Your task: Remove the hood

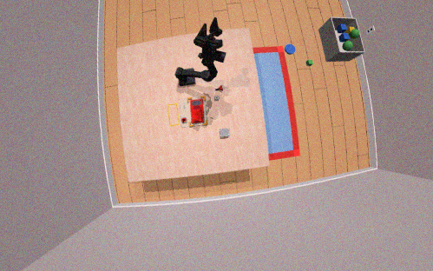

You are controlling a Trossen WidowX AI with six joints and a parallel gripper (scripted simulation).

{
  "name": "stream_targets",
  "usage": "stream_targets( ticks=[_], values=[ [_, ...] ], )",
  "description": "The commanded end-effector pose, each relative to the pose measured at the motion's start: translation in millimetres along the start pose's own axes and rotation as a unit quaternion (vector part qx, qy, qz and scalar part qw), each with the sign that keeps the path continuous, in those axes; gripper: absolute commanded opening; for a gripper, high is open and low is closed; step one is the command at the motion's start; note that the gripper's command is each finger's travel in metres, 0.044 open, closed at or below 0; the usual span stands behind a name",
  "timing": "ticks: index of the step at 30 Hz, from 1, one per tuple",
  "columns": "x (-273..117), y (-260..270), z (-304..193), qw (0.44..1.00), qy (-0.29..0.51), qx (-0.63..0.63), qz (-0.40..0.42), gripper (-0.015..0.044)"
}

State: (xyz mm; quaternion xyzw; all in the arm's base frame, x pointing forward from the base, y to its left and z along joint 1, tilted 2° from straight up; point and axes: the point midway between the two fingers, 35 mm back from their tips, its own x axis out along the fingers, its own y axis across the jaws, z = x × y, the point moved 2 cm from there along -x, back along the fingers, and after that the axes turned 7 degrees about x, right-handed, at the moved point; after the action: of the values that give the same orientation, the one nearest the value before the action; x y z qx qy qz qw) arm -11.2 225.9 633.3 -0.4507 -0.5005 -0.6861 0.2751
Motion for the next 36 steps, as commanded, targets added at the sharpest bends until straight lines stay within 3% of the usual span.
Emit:
stream_targets(
  ticks=[1,19,36],
  values=[
    [11,3,-41,0.998,0.058,-0.003,0.021,0.044],
    [13,40,-186,0.948,0.279,0.086,0.128,0.044],
    [-52,118,-303,0.823,0.477,0.172,0.257,0.044]
  ],
)
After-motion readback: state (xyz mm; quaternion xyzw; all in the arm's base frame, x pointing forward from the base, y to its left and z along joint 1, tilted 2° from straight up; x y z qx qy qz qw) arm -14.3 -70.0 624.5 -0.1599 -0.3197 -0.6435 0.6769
